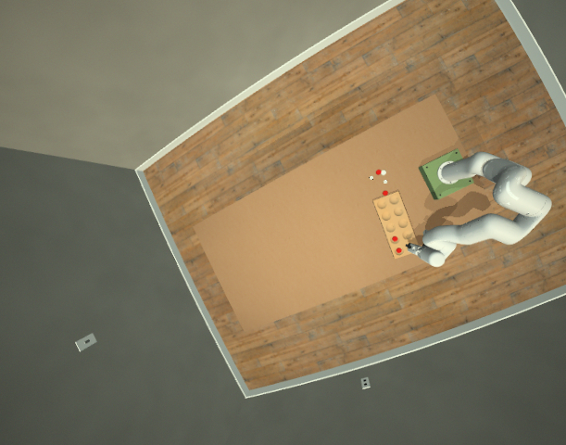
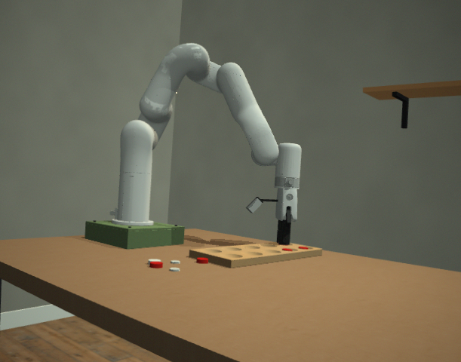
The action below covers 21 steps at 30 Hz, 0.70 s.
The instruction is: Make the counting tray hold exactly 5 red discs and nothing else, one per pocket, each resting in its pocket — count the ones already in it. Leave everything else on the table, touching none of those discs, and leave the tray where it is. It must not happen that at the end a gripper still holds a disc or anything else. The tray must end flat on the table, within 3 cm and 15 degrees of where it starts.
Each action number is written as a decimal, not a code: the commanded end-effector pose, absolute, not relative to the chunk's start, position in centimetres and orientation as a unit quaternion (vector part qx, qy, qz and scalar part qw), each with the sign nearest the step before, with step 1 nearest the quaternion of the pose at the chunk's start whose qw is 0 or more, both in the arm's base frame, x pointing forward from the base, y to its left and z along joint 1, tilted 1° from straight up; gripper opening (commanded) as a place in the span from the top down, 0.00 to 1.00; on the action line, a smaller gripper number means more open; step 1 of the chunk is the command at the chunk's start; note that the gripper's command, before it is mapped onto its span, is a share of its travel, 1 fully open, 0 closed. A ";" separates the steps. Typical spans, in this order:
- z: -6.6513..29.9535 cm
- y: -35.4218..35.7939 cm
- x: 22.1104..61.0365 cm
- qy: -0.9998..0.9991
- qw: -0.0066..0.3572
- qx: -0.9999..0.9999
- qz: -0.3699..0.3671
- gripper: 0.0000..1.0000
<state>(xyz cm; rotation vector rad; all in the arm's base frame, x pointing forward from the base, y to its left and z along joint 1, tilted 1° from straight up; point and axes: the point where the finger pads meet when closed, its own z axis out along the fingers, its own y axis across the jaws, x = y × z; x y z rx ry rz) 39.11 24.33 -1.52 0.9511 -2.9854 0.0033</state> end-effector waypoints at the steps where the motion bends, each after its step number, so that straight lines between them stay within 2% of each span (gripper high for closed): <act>1: -1.6 24.4 39.2 -0.953 0.002 0.304 0.001 1.00; 14: -1.6 24.4 39.2 -0.953 0.002 0.304 0.001 1.00; 15: -1.6 24.4 39.2 -0.953 0.002 0.304 0.001 0.67; 21: -1.6 24.4 39.2 -0.953 0.002 0.304 0.001 0.67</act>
